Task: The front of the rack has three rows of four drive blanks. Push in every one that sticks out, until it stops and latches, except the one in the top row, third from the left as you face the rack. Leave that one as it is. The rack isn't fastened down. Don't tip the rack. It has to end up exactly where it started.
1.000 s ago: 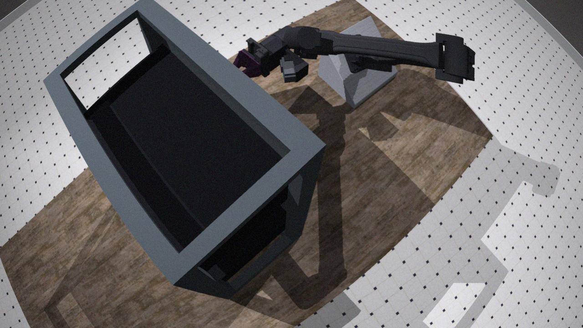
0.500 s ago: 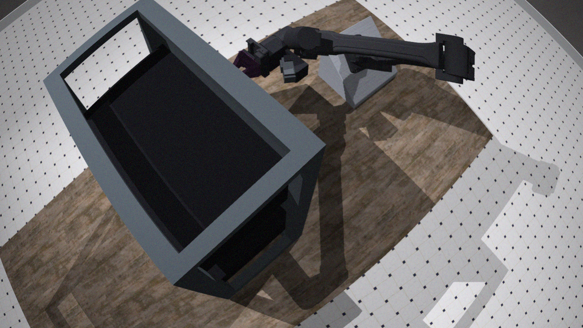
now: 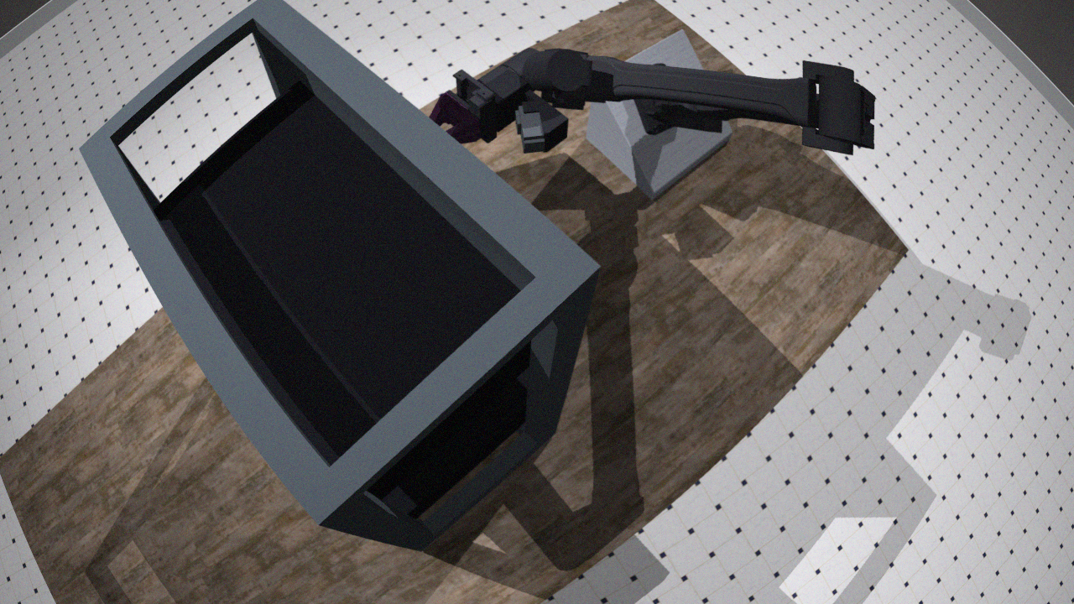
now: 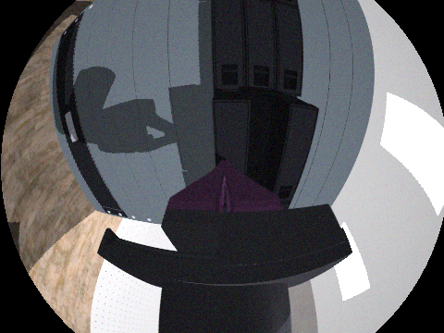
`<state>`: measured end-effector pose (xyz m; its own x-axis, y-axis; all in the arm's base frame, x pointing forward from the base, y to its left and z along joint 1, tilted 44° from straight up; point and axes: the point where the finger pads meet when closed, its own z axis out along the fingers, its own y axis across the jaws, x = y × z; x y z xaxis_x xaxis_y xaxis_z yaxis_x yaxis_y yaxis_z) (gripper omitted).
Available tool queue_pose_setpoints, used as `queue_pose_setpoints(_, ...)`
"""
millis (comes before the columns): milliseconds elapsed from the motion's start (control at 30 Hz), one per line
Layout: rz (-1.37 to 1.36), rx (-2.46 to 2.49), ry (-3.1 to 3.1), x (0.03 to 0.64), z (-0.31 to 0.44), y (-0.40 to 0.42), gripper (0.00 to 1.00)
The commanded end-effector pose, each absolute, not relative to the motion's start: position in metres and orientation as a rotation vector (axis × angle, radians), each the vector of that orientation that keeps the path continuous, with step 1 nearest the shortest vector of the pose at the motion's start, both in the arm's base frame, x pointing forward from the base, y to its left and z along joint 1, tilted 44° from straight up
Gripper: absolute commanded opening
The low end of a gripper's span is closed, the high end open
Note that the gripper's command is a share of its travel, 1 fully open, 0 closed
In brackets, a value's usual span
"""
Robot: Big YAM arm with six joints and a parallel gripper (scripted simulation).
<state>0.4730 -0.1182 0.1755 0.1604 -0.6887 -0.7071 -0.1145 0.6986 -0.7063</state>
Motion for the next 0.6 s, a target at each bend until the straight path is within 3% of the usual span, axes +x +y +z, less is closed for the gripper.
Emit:
queue_pose_setpoints(0,-0.484,-0.760,1.324,0.503,0.192,-0.116,0.00)
queue_pose_setpoints(567,-0.483,-0.759,1.324,0.526,0.200,-0.112,0.00)
